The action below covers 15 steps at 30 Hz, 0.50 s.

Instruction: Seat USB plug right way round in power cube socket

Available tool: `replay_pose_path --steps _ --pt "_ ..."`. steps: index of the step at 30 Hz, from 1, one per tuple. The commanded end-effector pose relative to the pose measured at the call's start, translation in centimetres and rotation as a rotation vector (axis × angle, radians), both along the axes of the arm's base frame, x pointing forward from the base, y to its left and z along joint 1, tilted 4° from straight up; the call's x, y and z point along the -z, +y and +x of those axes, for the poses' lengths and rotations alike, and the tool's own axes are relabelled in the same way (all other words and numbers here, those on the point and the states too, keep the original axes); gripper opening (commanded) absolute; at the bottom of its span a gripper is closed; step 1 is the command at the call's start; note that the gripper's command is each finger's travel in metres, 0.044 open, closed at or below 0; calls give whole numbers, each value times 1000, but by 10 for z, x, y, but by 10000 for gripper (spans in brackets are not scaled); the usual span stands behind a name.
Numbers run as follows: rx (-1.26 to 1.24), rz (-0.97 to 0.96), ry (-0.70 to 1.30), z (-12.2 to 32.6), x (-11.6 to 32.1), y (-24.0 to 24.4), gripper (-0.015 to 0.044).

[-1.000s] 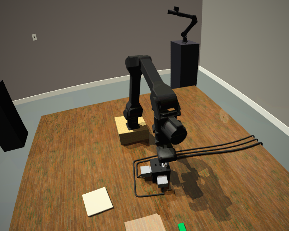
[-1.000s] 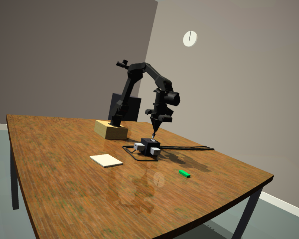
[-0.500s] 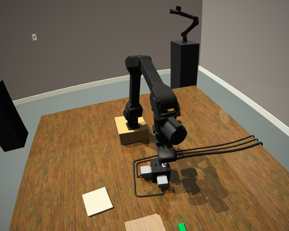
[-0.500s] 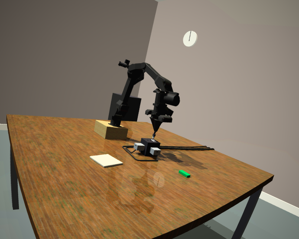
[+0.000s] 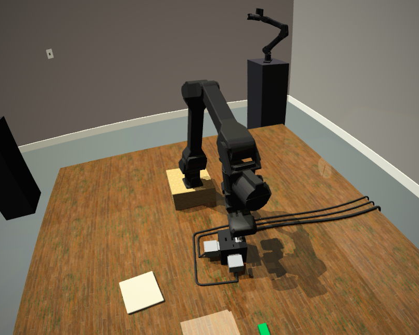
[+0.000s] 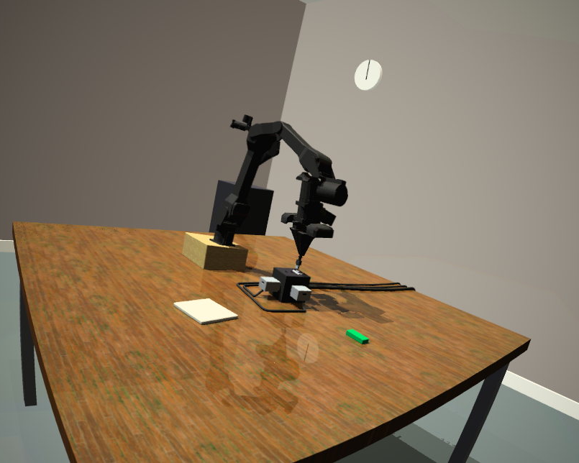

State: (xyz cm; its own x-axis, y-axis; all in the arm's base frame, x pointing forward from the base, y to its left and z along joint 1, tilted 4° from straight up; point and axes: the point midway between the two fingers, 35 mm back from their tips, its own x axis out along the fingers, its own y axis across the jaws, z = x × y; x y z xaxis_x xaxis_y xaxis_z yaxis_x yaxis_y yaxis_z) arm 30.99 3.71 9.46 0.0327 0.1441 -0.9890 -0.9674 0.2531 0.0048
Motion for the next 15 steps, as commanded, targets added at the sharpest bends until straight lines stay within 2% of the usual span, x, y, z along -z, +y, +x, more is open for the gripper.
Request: replay_pose_path --steps 1,15 --pt "-3 8 -3 0 0 1 0" --pt "-4 21 -6 0 2 2 0"
